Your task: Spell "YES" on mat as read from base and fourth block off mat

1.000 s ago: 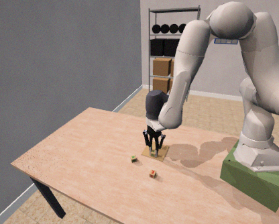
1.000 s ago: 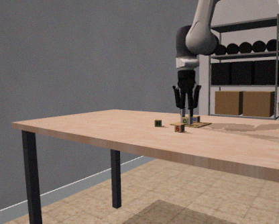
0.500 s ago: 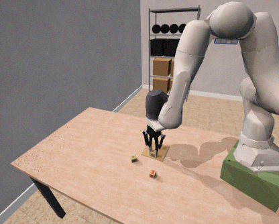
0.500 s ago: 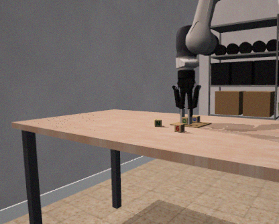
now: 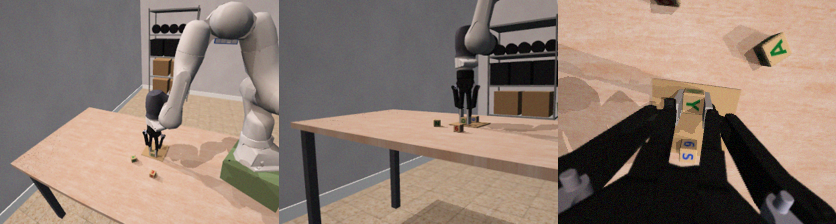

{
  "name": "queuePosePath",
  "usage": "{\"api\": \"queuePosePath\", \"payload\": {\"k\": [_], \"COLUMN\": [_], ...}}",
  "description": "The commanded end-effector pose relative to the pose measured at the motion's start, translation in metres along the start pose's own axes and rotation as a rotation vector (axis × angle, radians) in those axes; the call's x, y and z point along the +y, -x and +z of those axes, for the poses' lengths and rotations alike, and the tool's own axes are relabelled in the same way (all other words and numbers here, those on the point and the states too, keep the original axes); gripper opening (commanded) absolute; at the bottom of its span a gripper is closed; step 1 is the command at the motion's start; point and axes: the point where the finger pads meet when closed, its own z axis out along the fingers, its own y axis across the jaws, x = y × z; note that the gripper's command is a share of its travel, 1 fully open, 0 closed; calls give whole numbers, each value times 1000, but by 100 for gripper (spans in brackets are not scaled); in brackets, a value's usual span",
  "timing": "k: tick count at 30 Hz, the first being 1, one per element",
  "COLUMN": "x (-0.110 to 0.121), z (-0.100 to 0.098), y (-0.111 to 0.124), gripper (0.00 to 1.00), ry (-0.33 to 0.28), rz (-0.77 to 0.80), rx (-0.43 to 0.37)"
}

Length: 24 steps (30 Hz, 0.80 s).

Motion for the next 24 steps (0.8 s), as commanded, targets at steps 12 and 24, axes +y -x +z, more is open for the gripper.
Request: {"api": "queuePosePath", "payload": {"k": [12,24], "x": [2,2], "z": [0,0], "y": [0,0], "gripper": [16,16], "ry": [2,2], "rz": [-11,-14], "rx": [0,0]}}
